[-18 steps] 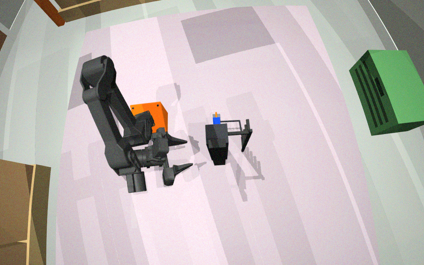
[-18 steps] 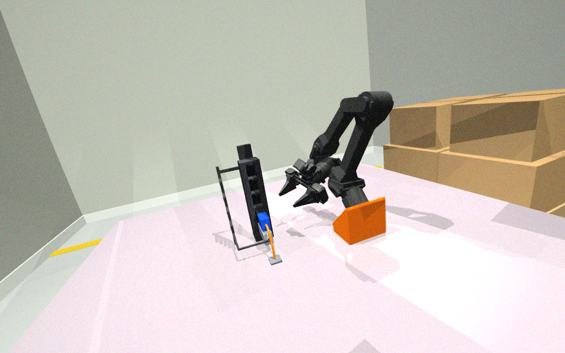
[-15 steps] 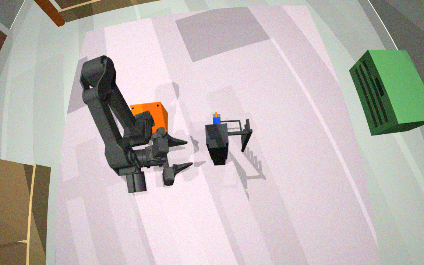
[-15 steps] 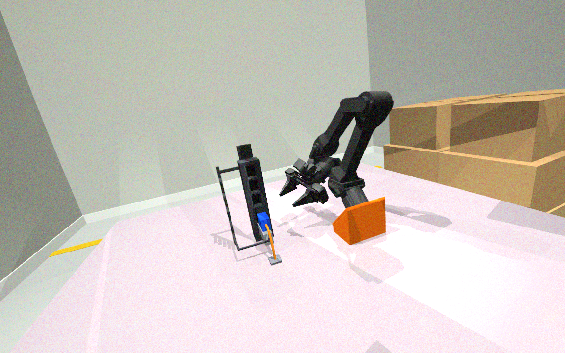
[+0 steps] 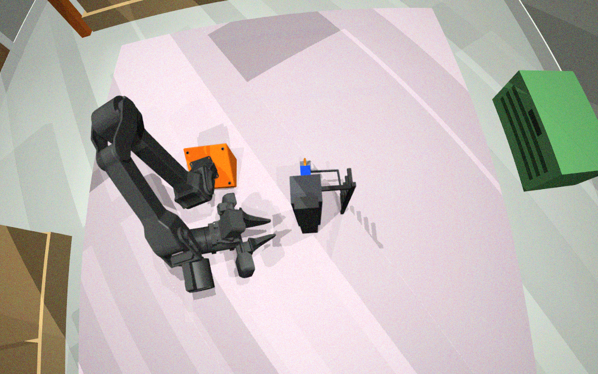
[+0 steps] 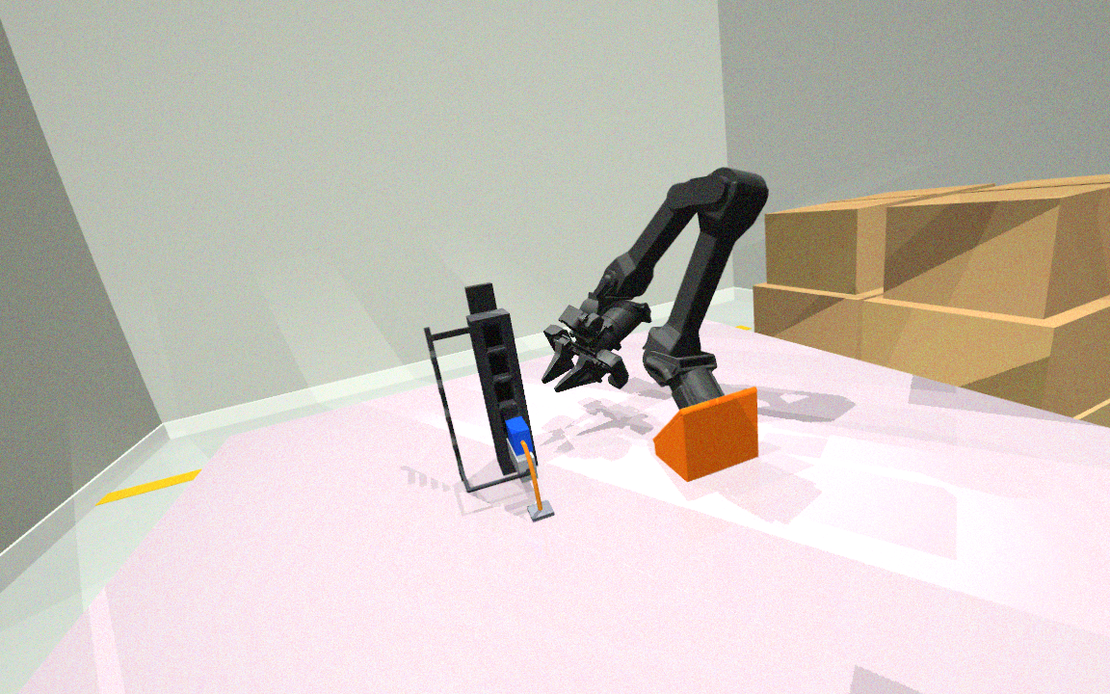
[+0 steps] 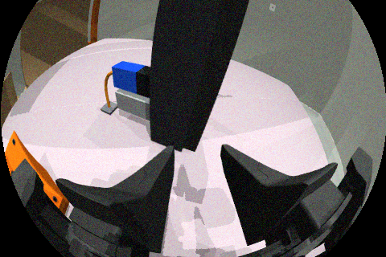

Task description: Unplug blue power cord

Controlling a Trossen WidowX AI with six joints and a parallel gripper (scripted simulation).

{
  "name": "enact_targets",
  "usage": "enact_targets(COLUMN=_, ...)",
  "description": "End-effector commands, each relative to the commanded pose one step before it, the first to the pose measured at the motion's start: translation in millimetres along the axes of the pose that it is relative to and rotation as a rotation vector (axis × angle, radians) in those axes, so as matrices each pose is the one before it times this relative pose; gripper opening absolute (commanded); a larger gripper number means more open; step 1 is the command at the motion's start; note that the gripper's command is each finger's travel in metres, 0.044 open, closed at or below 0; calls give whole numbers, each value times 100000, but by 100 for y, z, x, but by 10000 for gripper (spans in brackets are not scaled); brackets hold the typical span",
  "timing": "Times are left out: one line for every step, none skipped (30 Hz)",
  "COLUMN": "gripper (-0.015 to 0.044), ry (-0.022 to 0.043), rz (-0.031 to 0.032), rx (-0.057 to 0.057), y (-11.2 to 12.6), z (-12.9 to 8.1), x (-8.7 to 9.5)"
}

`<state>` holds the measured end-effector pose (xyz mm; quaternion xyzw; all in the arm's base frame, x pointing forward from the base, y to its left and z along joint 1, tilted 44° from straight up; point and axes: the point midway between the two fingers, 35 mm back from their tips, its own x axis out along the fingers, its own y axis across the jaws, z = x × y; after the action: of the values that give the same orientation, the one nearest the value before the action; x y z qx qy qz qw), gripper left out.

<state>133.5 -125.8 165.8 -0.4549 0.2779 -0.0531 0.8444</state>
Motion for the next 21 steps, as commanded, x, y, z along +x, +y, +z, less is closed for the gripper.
enact_targets(gripper=160, ry=750, rz=1278, rx=-232, y=-1926, z=217, x=297)
enact_targets(gripper=160, ry=130, rz=191, rx=-69, y=-398, z=56, x=91)
enact_targets(gripper=160, ry=97, rz=183, rx=-48, y=-409, z=69, x=104)
enact_targets(gripper=160, ry=92, rz=150, rx=-41, y=-420, z=75, x=114)
enact_targets(gripper=160, ry=84, rz=115, rx=-33, y=-425, z=80, x=122)
enact_targets(gripper=160, ry=75, rz=81, rx=-24, y=-429, z=86, x=131)
enact_targets(gripper=160, ry=65, rz=46, rx=-14, y=-433, z=93, x=140)
enact_targets(gripper=160, ry=54, rz=13, rx=-3, y=-437, z=100, x=149)
enact_targets(gripper=160, ry=41, rz=-19, rx=9, y=-439, z=108, x=158)
enact_targets(gripper=160, ry=29, rz=-51, rx=20, y=-442, z=116, x=167)
enact_targets(gripper=160, ry=16, rz=-83, rx=33, y=-444, z=124, x=177)
enact_targets(gripper=160, ry=2, rz=-114, rx=46, y=-446, z=133, x=186)
enact_targets(gripper=160, ry=-13, rz=-144, rx=60, y=-447, z=142, x=195)
enact_targets(gripper=160, ry=-28, rz=-174, rx=75, y=-448, z=151, x=205)
enact_targets(gripper=160, ry=-45, rz=-203, rx=90, y=-449, z=161, x=215)
enact_targets(gripper=160, ry=-61, rz=-231, rx=106, y=-448, z=172, x=225)
enact_targets(gripper=160, ry=-85, rz=-252, rx=126, y=-445, z=184, x=235)
enact_targets(gripper=160, ry=-105, rz=-277, rx=144, y=-443, z=195, x=244)
enact_targets(gripper=160, ry=-124, rz=-302, rx=162, y=-441, z=206, x=254)
enact_targets(gripper=160, ry=-143, rz=-327, rx=180, y=-438, z=218, x=263)
enact_targets(gripper=160, ry=-162, rz=-350, rx=199, y=-435, z=230, x=273)
